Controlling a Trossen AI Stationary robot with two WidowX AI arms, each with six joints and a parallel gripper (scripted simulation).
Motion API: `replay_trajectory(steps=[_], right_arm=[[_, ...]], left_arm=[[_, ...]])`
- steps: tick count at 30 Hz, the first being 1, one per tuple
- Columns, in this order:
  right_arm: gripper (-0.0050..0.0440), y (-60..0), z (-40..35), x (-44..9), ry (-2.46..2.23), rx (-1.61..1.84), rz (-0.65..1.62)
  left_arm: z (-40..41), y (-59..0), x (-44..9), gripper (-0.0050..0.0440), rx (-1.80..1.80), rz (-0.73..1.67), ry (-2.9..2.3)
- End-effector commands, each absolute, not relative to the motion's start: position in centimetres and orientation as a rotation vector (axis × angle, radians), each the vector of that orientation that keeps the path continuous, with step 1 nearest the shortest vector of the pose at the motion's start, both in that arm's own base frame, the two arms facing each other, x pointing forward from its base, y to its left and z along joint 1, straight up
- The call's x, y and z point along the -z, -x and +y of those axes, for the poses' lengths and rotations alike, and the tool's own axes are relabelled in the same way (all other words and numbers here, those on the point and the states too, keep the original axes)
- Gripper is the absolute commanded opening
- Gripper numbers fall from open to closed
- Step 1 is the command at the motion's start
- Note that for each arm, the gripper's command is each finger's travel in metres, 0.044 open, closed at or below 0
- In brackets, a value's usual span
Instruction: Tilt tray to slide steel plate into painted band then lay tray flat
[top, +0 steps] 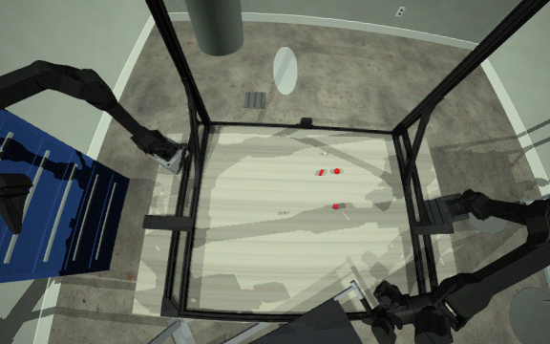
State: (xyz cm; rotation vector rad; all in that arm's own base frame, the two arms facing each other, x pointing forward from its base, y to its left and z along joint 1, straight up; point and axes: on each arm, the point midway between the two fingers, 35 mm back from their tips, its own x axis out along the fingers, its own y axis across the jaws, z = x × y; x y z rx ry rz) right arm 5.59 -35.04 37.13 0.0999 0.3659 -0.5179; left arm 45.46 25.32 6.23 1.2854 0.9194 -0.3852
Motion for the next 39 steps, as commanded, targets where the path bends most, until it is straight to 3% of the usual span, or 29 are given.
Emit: replay_trajectory(steps=[1,39], right_arm=[[0.0440,-5.6,-35.0,-37.1,-0.098,0.517,0.367],[0.0440,-5.6,-35.0,-37.1,-0.098,0.517,0.367]], left_arm=[[25.5,-45.7,-7.2,0.0000,0.371,0.911,-1.294],[25.6,-46.1,-9.7,0.0000,0.349,0.891,-1.306]])
